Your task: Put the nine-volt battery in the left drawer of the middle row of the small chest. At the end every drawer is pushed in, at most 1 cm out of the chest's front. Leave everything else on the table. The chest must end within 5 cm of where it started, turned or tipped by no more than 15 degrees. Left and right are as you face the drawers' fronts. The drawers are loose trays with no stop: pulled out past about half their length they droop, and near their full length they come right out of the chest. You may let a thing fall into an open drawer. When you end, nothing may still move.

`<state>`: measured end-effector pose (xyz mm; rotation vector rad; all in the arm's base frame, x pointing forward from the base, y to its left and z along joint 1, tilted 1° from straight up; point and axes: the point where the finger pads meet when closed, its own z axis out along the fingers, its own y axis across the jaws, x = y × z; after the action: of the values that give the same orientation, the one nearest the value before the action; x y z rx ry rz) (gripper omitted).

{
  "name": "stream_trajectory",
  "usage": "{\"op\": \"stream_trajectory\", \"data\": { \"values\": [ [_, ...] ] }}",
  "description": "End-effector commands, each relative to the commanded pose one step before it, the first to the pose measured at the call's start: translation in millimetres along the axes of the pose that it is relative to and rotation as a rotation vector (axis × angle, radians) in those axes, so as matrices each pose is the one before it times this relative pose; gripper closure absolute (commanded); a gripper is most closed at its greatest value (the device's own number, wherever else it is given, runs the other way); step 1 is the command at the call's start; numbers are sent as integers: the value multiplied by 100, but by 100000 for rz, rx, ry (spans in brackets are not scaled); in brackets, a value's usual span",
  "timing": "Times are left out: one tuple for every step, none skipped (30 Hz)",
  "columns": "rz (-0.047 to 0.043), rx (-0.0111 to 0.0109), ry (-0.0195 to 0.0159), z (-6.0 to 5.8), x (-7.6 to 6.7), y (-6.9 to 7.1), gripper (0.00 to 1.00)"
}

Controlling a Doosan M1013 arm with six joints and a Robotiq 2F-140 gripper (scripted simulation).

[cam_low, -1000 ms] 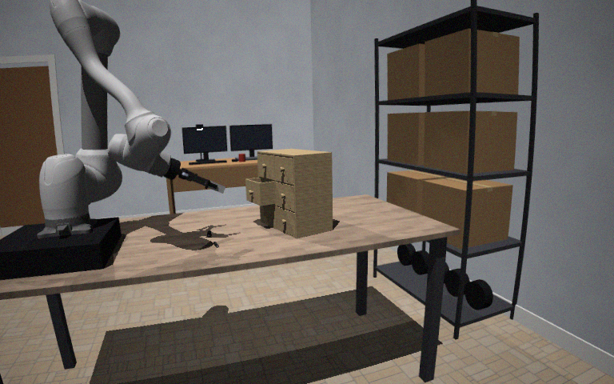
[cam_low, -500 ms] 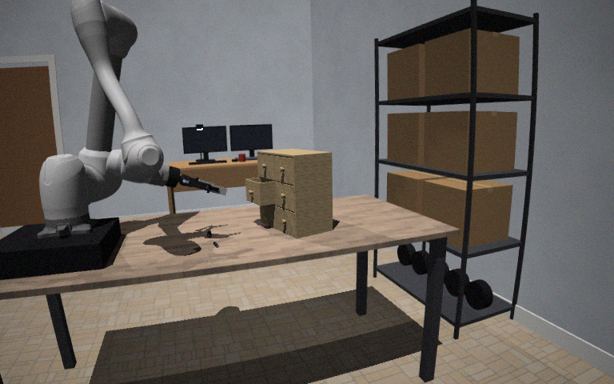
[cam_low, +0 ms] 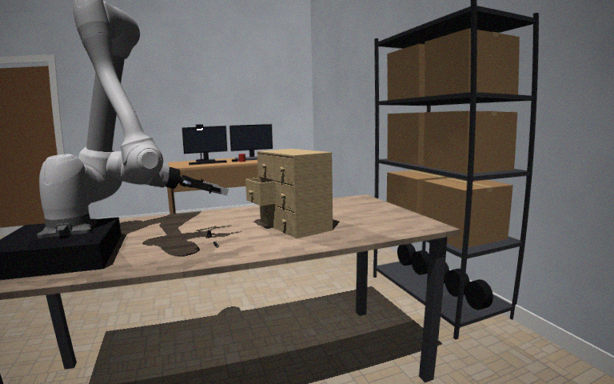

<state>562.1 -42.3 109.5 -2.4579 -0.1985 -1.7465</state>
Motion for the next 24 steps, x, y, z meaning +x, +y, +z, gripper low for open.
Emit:
{"op": "stream_trajectory", "data": {
  "values": [
    [-147, -236, -64, -54, -225, 19, 100],
    [0, 0, 0, 0, 0, 0, 100],
    [0, 0, 0, 0, 0, 0, 100],
    [0, 0, 0, 0, 0, 0, 100],
    [0, 0, 0, 0, 0, 0, 100],
    [0, 0, 0, 0, 0, 0, 100],
    [0, 0, 0, 0, 0, 0, 100],
    [0, 0, 0, 0, 0, 0, 100],
    [0, 0, 0, 0, 0, 0, 100],
    [0, 0, 0, 0, 0, 0, 100],
    [0, 0, 0, 0, 0, 0, 100],
    [0, 0, 0, 0, 0, 0, 100],
    [0, 0, 0, 0, 0, 0, 100],
    [0, 0, 0, 0, 0, 0, 100],
    [0, 0, 0, 1, 0, 0, 100],
    [0, 0, 0, 8, 0, 0, 100],
    [0, 0, 0, 20, 1, 0, 100],
    [0, 0, 0, 37, 2, 0, 100],
    [0, 0, 0, 57, 3, 0, 100],
    [0, 0, 0, 80, 4, 0, 100],
    [0, 0, 0, 105, 5, 0, 100],
    [0, 0, 0, 0, 0, 0, 100],
    [0, 0, 0, 0, 0, 0, 100],
    [0, 0, 0, 130, 6, -1, 100]
  ]
}}
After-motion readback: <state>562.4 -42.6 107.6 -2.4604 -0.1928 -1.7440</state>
